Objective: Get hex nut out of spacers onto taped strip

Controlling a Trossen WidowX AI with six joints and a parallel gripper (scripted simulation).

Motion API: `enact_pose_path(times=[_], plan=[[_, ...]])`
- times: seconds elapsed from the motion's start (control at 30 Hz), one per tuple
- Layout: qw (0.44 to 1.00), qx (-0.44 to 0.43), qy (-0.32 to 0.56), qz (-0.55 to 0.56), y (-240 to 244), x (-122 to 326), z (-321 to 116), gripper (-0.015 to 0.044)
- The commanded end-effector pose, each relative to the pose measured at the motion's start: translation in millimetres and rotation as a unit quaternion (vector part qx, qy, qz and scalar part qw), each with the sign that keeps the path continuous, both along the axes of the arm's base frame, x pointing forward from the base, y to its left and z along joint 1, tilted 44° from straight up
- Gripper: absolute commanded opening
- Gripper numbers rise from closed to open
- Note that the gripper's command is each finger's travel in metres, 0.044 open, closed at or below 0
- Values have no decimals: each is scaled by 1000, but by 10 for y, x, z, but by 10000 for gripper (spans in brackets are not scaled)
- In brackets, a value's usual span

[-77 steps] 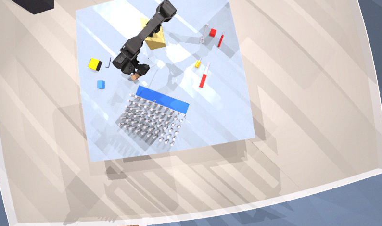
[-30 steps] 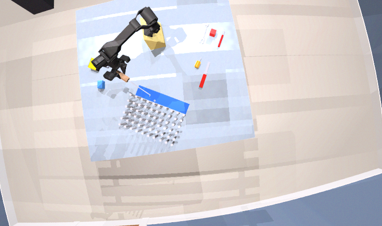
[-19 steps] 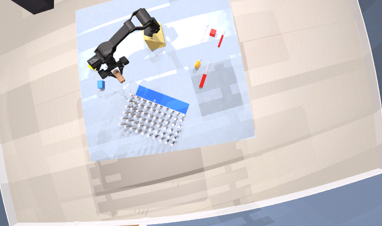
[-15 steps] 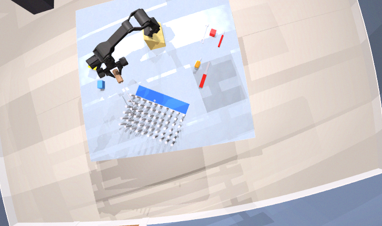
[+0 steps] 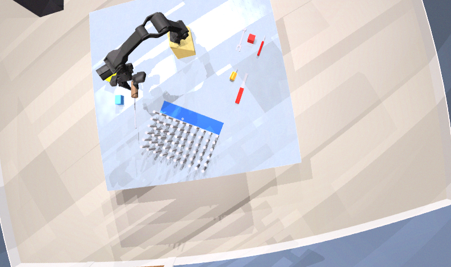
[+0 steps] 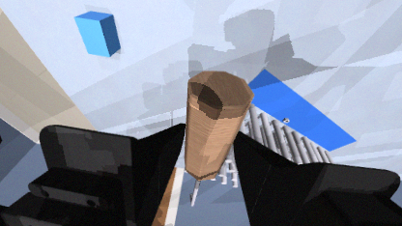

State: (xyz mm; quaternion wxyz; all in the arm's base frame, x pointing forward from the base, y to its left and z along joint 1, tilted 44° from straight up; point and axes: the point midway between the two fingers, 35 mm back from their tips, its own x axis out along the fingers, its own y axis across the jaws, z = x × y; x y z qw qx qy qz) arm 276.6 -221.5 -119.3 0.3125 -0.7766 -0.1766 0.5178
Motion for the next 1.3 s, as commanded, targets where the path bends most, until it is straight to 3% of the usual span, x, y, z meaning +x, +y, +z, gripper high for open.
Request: enact_pose_path(times=[0.0,0.43,1.27], plan=[[997,30,45,-60,-98,-35,-66,0],[958,120,165,-203,-213,-156,-297,0],[957,121,166,-205,-102,-138,-475,0]])
